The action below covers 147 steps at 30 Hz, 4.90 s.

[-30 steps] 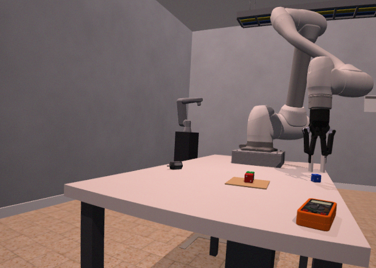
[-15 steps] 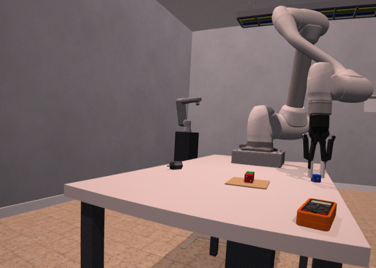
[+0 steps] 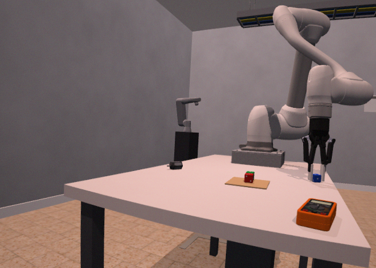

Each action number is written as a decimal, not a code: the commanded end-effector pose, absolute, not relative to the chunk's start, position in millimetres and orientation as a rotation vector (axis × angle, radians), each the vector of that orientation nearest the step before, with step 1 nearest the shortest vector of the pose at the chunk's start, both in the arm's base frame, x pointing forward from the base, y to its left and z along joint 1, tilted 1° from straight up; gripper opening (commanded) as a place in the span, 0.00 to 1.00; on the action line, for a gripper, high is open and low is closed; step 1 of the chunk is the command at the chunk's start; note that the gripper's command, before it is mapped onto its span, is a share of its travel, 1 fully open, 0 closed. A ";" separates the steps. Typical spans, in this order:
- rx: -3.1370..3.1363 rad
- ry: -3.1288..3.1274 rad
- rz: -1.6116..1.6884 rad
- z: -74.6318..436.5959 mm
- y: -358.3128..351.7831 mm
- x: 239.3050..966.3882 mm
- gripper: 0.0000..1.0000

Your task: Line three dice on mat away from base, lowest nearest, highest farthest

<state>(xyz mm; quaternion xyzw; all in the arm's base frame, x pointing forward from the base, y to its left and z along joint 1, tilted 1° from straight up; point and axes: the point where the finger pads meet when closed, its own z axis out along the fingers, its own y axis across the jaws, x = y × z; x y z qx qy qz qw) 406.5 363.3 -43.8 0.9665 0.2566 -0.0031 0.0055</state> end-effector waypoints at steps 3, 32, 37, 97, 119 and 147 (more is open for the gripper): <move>3.023 0.808 -0.010 -47.6 363.8 404.2 0.35; 3.023 0.808 -0.010 -47.6 363.8 404.2 0.24; 3.023 0.808 -0.010 -47.6 363.7 404.1 0.24; 3.025 0.810 -0.009 57.1 366.8 405.0 0.24; 3.087 0.505 -0.012 60.8 240.0 603.9 0.24; 3.104 0.383 -0.009 51.7 167.0 664.6 0.24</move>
